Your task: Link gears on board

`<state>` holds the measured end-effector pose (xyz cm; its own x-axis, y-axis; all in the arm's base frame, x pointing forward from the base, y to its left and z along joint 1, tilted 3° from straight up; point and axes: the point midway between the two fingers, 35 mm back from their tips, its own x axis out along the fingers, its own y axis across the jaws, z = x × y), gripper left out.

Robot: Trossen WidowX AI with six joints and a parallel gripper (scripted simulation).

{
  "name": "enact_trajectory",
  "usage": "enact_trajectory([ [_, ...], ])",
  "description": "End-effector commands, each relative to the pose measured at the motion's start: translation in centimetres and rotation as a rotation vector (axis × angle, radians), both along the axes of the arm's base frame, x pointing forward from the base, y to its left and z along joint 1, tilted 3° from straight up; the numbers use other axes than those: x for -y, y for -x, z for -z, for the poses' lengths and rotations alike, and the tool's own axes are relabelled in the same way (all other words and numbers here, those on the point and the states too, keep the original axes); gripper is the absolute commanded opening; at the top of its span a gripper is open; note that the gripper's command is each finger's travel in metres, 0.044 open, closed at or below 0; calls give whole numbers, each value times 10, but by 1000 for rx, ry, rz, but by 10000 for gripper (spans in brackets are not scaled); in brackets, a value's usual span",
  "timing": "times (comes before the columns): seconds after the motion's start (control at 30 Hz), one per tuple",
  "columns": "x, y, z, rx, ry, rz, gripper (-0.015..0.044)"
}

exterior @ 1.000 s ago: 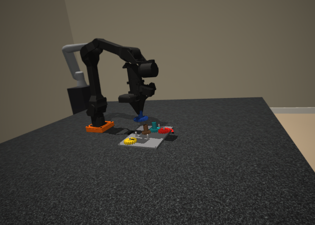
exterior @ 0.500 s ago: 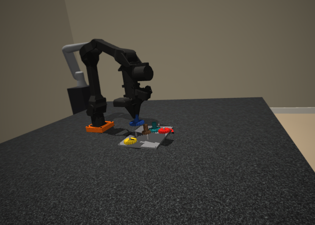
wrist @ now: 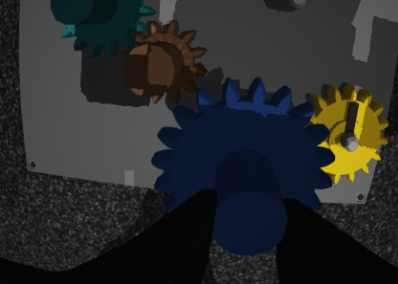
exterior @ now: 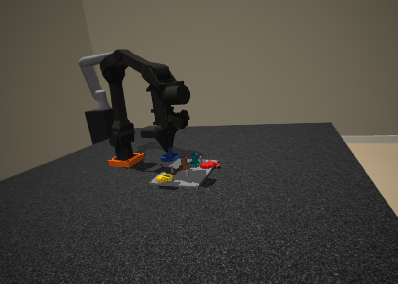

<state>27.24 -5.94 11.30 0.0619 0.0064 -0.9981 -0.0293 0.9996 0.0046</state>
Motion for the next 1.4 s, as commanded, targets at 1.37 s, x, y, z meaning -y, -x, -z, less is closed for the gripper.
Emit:
enact_trajectory([
  [1.37,0,-1,5,11,63,-1030,0],
])
